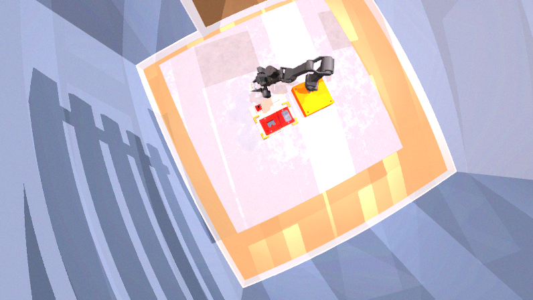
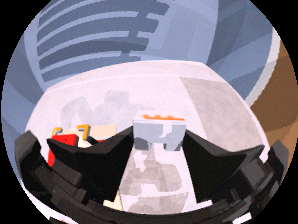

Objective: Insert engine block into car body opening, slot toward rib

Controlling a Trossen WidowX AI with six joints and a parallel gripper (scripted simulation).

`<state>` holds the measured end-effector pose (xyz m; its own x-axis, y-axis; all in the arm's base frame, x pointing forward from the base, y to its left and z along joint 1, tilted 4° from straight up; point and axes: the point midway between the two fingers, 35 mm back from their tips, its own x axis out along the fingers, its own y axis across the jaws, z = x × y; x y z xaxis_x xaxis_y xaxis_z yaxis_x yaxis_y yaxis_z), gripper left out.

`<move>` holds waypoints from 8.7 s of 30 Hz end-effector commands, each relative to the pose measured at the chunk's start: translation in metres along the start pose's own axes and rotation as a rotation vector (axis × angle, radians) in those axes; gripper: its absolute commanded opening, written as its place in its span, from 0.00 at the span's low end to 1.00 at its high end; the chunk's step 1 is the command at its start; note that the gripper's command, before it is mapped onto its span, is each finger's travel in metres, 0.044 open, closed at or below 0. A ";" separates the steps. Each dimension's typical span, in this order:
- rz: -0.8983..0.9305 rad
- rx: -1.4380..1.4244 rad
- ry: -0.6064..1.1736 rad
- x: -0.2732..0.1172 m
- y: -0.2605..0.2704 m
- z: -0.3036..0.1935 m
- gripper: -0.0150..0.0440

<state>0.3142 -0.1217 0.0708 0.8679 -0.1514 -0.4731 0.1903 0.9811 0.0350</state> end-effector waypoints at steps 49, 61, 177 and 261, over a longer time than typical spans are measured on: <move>0.005 0.004 -0.005 0.046 0.002 -0.070 0.25; 0.005 0.004 -0.005 0.046 0.002 -0.070 0.25; 0.010 -0.006 0.995 0.032 0.002 -0.013 1.00; 0.011 -0.008 0.993 -0.006 0.001 0.050 0.25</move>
<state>0.3328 -0.1250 0.1073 0.0851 0.0293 -0.9959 0.1808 0.9825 0.0444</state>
